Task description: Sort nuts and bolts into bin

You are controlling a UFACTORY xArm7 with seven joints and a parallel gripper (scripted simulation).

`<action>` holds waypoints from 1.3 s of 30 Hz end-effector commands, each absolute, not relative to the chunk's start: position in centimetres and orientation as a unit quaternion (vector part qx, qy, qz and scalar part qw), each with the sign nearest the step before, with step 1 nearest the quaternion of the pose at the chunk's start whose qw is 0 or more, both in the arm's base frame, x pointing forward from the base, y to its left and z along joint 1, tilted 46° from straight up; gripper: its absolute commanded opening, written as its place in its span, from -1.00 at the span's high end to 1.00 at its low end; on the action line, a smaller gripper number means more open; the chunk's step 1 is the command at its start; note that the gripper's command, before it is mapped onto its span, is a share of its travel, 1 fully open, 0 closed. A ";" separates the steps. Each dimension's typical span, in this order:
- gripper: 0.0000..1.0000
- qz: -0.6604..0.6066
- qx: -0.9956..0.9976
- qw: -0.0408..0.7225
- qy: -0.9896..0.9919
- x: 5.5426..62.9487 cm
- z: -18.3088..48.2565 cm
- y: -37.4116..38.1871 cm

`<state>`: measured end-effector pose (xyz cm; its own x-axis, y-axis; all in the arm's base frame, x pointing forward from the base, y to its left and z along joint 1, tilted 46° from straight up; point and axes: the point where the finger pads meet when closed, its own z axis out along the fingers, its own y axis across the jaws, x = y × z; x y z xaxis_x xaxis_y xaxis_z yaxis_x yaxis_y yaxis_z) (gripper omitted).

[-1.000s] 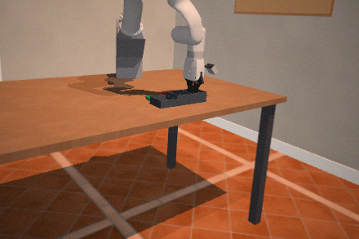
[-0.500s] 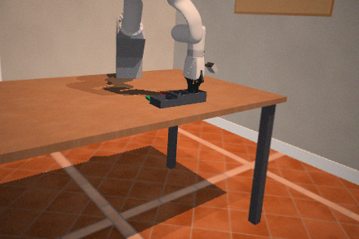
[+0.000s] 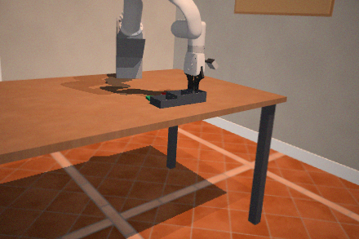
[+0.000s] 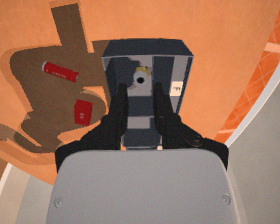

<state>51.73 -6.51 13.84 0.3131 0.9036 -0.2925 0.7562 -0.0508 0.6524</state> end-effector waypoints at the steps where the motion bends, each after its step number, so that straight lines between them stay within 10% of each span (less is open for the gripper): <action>1: 0.39 0.099 0.718 0.375 0.578 51.5 14.2 -6.2; 13: 0.39 0.099 0.718 0.375 0.578 50.7 15.3 -5.6; 14: -1.00 0.099 0.718 0.375 0.578 50.4 15.6 -5.4; 39: -1.00 0.099 0.718 0.376 0.578 45.6 21.4 -1.9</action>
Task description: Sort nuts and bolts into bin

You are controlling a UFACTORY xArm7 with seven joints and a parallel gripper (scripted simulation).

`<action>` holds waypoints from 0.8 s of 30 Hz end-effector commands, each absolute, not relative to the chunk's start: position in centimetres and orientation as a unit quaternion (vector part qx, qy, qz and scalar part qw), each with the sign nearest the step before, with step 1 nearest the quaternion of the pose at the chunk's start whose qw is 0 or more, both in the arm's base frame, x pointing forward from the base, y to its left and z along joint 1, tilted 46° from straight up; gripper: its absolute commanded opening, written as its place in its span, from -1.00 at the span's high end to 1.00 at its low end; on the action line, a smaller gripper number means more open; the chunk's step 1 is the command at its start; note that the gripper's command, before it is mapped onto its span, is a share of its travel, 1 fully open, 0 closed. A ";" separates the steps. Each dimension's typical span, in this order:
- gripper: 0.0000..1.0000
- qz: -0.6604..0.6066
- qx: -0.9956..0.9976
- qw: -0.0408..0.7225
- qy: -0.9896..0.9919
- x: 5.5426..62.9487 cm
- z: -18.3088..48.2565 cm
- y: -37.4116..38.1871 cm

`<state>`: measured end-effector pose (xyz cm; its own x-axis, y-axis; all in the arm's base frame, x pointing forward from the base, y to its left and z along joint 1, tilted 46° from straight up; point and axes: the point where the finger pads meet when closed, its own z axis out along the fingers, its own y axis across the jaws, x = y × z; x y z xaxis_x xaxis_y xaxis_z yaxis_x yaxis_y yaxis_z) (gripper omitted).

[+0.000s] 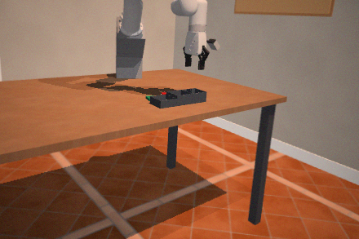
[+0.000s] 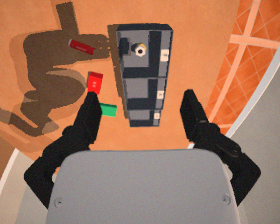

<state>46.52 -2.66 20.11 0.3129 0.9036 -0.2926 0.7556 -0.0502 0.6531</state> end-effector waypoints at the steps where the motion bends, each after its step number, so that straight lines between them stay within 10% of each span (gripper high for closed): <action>1: -1.00 0.099 0.718 0.376 0.578 45.4 21.7 -1.7; 24: -1.00 0.099 0.718 0.376 0.578 43.1 24.5 0.0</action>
